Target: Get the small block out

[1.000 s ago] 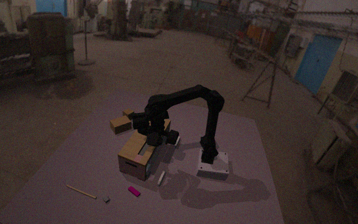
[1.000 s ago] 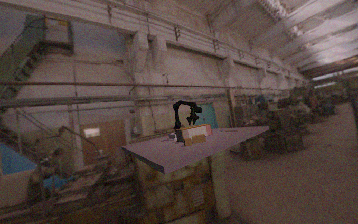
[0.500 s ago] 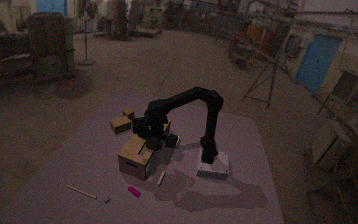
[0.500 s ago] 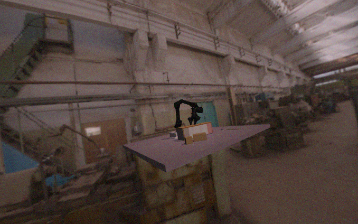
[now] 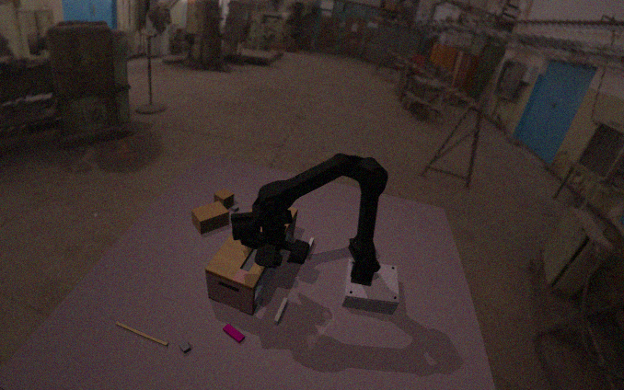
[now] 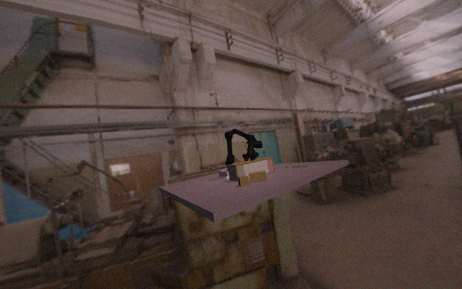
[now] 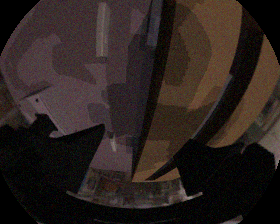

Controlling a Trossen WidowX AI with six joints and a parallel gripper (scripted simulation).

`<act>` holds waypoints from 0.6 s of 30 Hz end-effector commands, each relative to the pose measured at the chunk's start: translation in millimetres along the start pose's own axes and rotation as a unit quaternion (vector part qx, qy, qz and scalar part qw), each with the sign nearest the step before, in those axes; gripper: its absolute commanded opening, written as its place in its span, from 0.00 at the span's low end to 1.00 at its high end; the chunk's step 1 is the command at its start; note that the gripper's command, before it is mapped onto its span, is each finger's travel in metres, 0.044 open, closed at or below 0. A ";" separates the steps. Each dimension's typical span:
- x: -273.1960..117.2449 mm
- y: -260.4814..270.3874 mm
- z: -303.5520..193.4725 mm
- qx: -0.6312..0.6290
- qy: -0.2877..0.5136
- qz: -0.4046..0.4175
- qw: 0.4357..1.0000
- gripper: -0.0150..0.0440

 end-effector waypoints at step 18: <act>16.5 -1.8 -24.6 0.000 0.002 0.000 1.000 0.93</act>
Point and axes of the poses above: the point midway between the two fingers, 35 mm back from their tips, its own x axis out along the fingers, its own y axis across the jaws, z = x × y, the point moved 8 cm from there along -x, back along the fingers, and after that the axes turned 6 degrees about x, right-handed, at the moved point
